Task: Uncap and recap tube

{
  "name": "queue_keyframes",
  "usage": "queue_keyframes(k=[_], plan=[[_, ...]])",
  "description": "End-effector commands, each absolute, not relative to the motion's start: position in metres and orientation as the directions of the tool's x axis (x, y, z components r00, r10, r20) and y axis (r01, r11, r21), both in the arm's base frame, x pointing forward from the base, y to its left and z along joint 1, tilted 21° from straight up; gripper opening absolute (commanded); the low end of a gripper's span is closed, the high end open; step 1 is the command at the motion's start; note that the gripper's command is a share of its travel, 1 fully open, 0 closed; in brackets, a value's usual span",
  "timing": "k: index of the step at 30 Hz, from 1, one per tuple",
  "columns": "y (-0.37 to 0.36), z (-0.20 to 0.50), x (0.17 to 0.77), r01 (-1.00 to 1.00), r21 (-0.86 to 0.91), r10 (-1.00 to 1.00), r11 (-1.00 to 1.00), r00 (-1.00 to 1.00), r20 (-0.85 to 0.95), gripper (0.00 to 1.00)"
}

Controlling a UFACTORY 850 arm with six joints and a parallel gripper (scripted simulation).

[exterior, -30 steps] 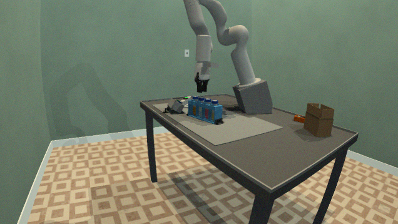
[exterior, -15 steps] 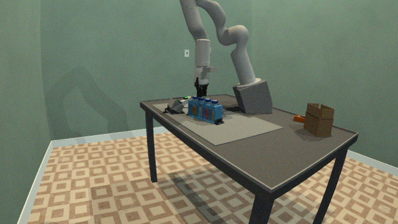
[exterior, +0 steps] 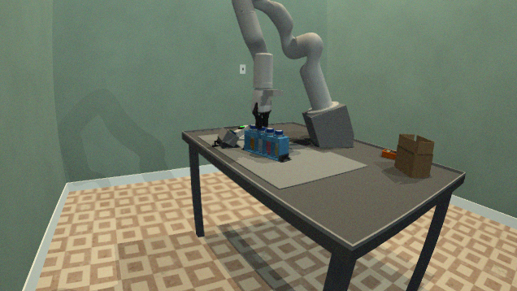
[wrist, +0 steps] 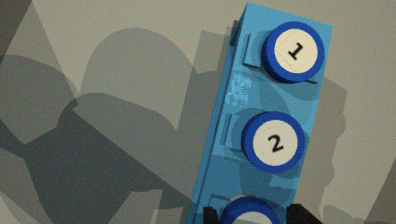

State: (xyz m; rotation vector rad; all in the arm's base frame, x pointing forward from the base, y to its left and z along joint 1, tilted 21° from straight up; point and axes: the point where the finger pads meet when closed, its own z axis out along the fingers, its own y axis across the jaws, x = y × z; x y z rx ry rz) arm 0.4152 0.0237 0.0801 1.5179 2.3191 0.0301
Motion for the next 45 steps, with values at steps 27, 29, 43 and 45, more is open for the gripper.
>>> queue_keyframes(k=[27,29,43,45], plan=[[0.0222,0.072,0.4183,0.881,0.217,0.889,0.42,-0.353,-0.291,0.0],[0.0222,0.072,0.4183,0.881,0.217,0.889,0.42,-0.353,-0.291,0.0],[0.0222,0.072,0.4183,0.912,0.245,0.927,0.33,-0.263,-0.268,0.0],[0.0222,0.072,0.4183,0.922,0.255,0.939,0.292,-0.226,-0.258,0.0]])
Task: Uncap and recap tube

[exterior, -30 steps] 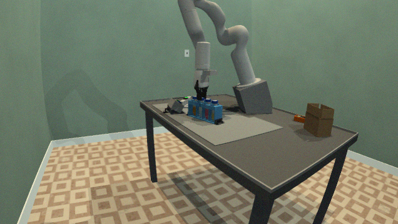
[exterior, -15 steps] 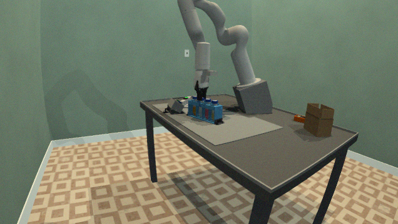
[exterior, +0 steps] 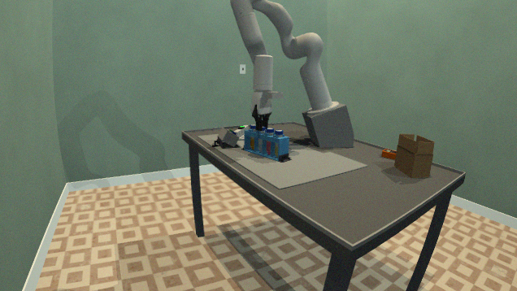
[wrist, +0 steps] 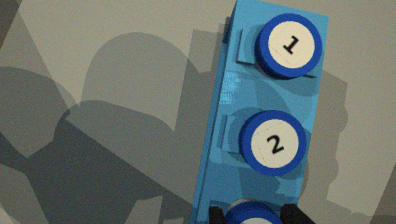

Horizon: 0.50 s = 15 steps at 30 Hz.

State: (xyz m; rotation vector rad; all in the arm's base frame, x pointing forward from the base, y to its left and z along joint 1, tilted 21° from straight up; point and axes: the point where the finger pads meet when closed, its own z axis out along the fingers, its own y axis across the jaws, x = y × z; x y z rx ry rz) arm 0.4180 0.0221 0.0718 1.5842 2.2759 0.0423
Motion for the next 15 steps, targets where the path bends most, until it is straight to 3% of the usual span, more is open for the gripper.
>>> queue_keyframes(k=[1,15], plan=[[0.0222,0.072,0.4183,0.926,0.26,0.945,0.273,-0.208,-0.253,0.0],[0.0222,0.072,0.4183,0.949,0.313,0.983,0.041,0.018,-0.183,0.0]])
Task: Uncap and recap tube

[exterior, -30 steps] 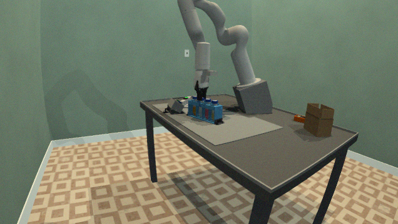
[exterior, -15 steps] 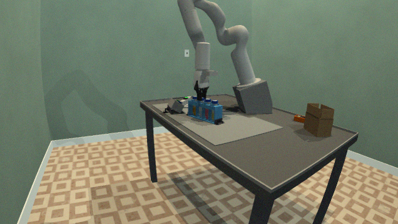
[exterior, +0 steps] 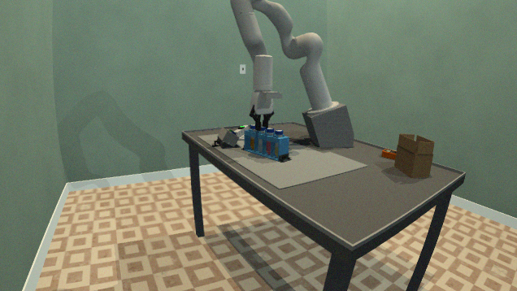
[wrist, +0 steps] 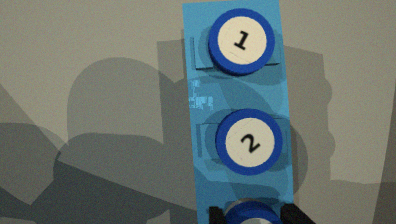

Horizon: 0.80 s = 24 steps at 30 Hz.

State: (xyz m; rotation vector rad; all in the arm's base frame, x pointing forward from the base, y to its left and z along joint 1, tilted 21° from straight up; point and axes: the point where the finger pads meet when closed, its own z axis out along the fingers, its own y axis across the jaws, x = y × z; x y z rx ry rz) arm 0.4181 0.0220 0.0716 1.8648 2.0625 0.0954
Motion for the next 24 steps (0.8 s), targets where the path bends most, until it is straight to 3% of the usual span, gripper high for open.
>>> queue_keyframes(k=[1,11,12,24], plan=[[0.0222,0.072,0.4183,0.948,0.317,0.983,0.021,0.037,-0.177,0.0],[0.0222,0.072,0.4183,0.944,0.328,0.983,-0.046,0.102,-0.155,0.0],[0.0222,0.072,0.4183,0.944,0.328,0.983,-0.046,0.102,-0.155,0.46],[0.0232,0.0775,0.4164,0.944,0.328,0.983,-0.046,0.102,-0.155,0.46]])
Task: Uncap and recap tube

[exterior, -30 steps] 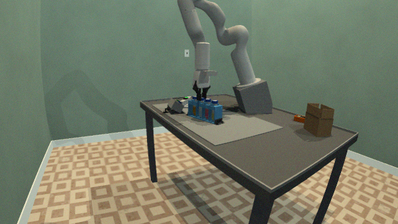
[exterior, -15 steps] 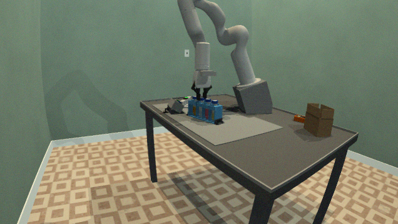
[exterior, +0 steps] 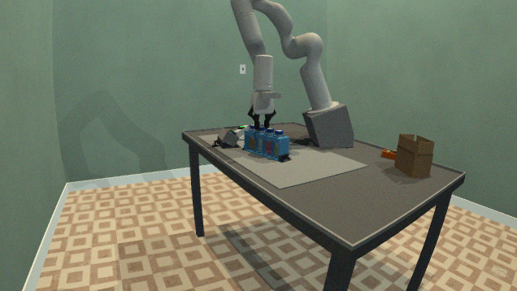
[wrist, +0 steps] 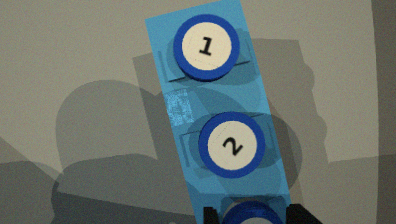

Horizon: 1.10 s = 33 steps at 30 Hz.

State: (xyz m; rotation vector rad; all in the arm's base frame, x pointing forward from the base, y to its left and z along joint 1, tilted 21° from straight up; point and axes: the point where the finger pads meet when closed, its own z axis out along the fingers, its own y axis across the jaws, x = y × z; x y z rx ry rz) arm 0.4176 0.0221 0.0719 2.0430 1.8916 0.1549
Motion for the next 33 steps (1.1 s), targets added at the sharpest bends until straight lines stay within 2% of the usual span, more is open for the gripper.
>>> queue_keyframes(k=[1,21,22,23,33], plan=[[0.024,0.08,0.415,0.944,0.328,0.983,-0.046,0.102,-0.155,0.46],[0.03,0.114,0.404,0.943,0.328,0.983,-0.046,0.102,-0.155,0.46],[0.022,0.116,0.405,0.932,0.34,0.975,-0.128,0.18,-0.127,0.0],[0.014,0.118,0.406,0.913,0.349,0.961,-0.209,0.257,-0.098,0.0],[-0.042,0.131,0.413,0.913,0.349,0.961,-0.209,0.258,-0.098,0.0]])
